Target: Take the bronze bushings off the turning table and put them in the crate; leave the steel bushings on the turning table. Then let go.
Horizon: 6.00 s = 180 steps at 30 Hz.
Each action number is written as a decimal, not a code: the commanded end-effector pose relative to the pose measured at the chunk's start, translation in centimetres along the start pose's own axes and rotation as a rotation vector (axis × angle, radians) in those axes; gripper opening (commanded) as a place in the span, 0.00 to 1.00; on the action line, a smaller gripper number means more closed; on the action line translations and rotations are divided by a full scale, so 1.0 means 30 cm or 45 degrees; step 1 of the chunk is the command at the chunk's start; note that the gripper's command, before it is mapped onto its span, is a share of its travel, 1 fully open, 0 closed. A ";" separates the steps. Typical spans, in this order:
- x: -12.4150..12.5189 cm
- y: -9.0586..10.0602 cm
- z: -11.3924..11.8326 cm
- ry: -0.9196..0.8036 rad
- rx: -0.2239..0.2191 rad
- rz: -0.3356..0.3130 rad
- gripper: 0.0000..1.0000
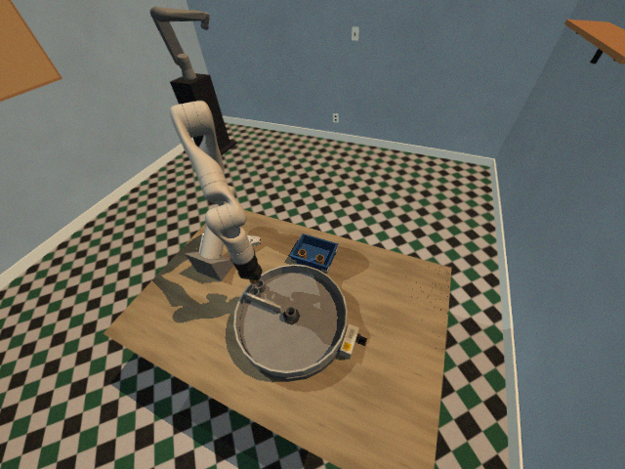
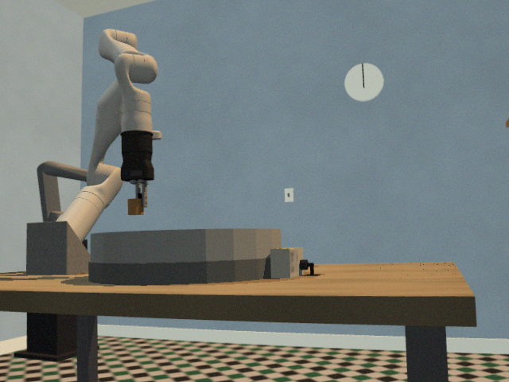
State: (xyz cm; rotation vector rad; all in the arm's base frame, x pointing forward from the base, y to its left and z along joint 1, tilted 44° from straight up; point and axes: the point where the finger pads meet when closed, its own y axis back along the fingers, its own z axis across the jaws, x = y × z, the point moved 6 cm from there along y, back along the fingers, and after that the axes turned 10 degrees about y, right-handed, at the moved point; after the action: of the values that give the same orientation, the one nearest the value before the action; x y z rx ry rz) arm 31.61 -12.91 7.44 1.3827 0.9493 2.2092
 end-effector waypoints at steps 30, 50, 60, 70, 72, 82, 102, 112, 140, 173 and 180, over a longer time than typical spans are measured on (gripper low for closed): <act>0.203 0.002 0.206 0.027 0.017 -0.010 0.00; 0.407 -0.003 0.418 0.027 0.017 -0.009 0.00; 0.458 -0.004 0.471 0.027 0.017 -0.009 0.00; 0.585 -0.006 0.604 0.026 0.016 -0.009 0.00; 0.585 -0.006 0.604 0.026 0.016 -0.009 0.00; 0.611 -0.007 0.630 0.026 0.016 -0.008 0.00; 0.712 -0.070 0.736 0.026 0.016 -0.009 0.00; 0.712 -0.085 0.736 0.026 0.016 -0.009 0.00; 0.711 -0.238 0.734 0.026 0.016 -0.011 0.00; 0.711 -0.343 0.733 0.027 0.015 -0.012 0.00; 0.711 -0.343 0.733 0.027 0.015 -0.012 0.00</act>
State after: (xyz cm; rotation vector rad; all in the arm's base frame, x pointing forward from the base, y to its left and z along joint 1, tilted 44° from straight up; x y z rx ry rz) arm 41.06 15.18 20.36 1.3605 0.9769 2.2193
